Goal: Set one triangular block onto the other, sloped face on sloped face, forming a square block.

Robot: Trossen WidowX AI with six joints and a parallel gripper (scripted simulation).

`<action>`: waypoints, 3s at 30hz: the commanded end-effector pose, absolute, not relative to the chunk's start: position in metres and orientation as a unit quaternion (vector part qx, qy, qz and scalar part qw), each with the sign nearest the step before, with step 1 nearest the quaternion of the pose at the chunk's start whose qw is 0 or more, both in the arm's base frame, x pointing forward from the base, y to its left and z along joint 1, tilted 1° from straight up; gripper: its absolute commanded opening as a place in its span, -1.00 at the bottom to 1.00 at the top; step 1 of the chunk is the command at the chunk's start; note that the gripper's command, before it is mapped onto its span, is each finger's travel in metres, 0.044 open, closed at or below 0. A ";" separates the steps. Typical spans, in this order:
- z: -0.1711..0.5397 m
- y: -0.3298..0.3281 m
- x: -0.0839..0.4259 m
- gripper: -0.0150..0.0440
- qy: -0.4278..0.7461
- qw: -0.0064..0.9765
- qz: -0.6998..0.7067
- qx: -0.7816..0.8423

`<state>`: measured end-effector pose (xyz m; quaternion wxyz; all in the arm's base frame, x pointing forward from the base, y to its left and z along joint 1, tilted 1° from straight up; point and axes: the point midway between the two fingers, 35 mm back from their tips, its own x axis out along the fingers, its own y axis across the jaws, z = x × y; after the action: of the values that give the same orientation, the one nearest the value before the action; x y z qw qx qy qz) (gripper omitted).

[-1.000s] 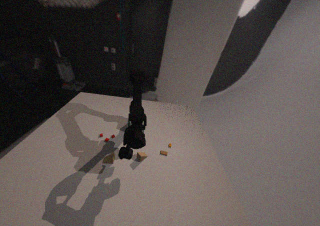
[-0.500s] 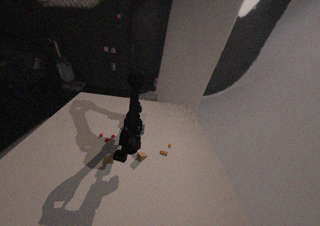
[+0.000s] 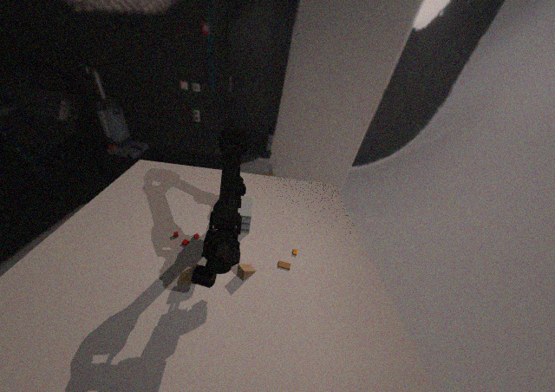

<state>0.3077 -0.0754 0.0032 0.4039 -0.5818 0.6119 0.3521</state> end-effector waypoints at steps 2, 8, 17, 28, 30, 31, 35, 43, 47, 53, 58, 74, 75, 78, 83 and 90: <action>-0.006 -0.080 0.306 1.00 0.615 0.398 0.355 -0.581; -0.014 -0.085 0.306 1.00 0.615 0.398 0.355 -0.581; -0.027 -0.093 0.307 1.00 0.615 0.398 0.355 -0.581; -0.042 -0.102 0.306 1.00 0.615 0.397 0.354 -0.581; -0.045 -0.104 0.305 1.00 0.616 0.397 0.354 -0.581; -0.046 -0.105 0.305 1.00 0.616 0.397 0.354 -0.581; -0.052 -0.108 0.305 1.00 0.616 0.397 0.354 -0.581; -0.058 -0.112 0.304 0.82 0.616 0.396 0.354 -0.582; -0.058 -0.112 0.304 0.47 0.616 0.396 0.354 -0.582; -0.058 -0.112 0.304 0.06 0.616 0.396 0.354 -0.582; -0.058 -0.112 0.304 -0.05 0.616 0.396 0.354 -0.582; -0.053 -0.114 0.303 -0.49 0.604 0.418 0.373 -0.567; -0.051 -0.115 0.303 -0.49 0.598 0.426 0.380 -0.562; -0.047 -0.119 0.302 -0.49 0.582 0.449 0.402 -0.547; -0.041 -0.127 0.302 -0.49 0.552 0.485 0.436 -0.519; -0.034 -0.138 0.301 -0.49 0.508 0.533 0.480 -0.477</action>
<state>0.3002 -0.1336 -0.0358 0.5172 -0.4901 0.5240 0.4666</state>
